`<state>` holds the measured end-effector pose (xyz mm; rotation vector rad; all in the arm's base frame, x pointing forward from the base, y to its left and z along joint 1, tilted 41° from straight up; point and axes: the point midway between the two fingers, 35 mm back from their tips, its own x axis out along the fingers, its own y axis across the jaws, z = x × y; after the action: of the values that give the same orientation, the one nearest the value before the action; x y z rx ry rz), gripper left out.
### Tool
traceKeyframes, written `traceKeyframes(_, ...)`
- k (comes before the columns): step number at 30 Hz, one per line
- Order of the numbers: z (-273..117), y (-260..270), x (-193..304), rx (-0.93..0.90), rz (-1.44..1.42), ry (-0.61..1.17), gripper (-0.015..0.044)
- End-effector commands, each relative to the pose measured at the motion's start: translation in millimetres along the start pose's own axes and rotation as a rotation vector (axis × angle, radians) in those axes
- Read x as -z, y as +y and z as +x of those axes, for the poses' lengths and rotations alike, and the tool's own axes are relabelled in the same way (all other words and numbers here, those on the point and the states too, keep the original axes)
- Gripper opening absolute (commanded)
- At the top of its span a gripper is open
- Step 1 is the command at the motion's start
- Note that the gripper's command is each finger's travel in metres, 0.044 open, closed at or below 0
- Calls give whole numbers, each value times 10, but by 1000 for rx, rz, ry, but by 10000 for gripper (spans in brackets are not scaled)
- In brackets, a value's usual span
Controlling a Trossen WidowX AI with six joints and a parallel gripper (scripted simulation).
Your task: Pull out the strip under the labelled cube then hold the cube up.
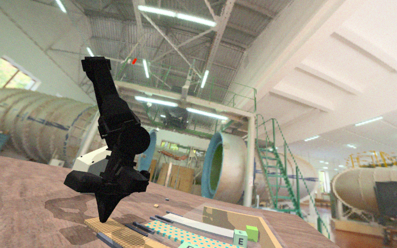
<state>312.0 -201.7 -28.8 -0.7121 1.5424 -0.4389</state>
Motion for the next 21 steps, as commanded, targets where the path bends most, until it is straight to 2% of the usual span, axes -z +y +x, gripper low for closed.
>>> traceKeyframes(1, 38, 33, 126, -10, -7, 17, 0)
traceKeyframes(21, 35, 43, 434, -11, -9, 19, 0)
